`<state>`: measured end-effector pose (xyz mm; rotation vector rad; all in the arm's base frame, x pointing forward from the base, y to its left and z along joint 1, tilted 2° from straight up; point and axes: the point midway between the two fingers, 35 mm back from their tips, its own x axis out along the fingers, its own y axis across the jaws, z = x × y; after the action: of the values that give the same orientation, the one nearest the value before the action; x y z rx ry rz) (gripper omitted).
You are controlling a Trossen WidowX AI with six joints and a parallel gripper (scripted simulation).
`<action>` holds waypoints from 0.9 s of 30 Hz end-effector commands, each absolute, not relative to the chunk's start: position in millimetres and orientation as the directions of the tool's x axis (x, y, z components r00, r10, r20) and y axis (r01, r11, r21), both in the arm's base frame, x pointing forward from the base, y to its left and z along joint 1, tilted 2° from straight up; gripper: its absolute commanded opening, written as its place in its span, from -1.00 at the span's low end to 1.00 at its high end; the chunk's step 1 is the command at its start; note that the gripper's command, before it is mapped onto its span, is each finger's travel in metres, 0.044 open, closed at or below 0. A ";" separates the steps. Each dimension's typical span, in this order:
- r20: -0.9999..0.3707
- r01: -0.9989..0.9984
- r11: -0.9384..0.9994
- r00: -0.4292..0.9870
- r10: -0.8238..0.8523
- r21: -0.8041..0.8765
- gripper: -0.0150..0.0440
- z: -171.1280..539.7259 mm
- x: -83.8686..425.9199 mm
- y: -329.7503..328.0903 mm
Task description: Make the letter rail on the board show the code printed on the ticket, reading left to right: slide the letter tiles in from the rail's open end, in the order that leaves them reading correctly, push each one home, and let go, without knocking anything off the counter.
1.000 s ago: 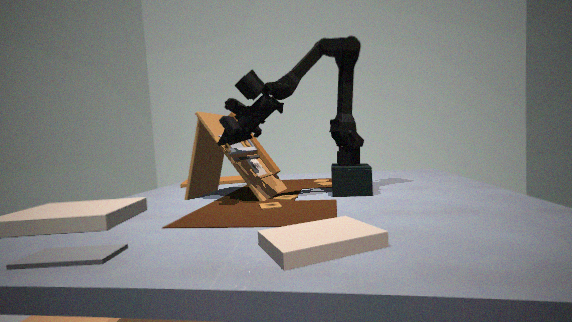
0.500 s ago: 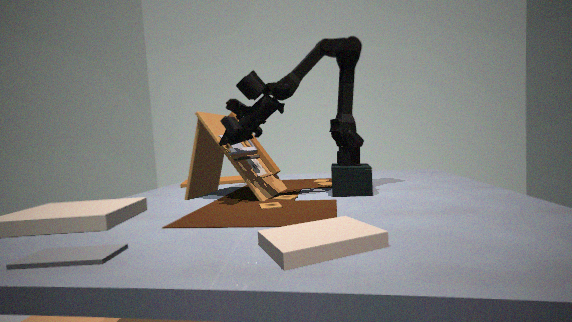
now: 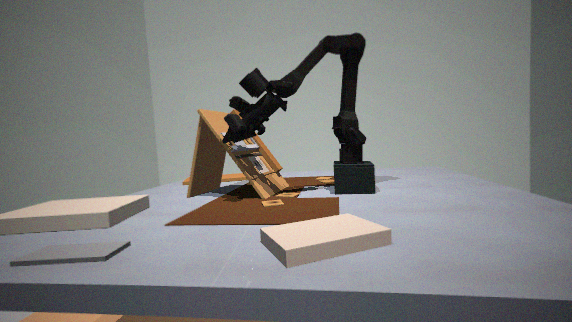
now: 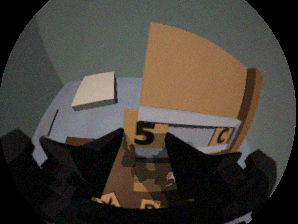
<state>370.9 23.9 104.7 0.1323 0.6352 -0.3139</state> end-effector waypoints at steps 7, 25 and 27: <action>-0.603 0.323 0.946 0.759 -0.245 0.022 -0.49 103.8 369.0 19.2; -0.603 0.323 0.946 0.759 -0.246 0.021 -0.49 104.2 366.9 11.9; -0.603 0.323 0.946 0.759 -0.246 0.021 -0.49 104.2 366.5 10.5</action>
<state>367.3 12.3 104.7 0.1308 0.6361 -0.3141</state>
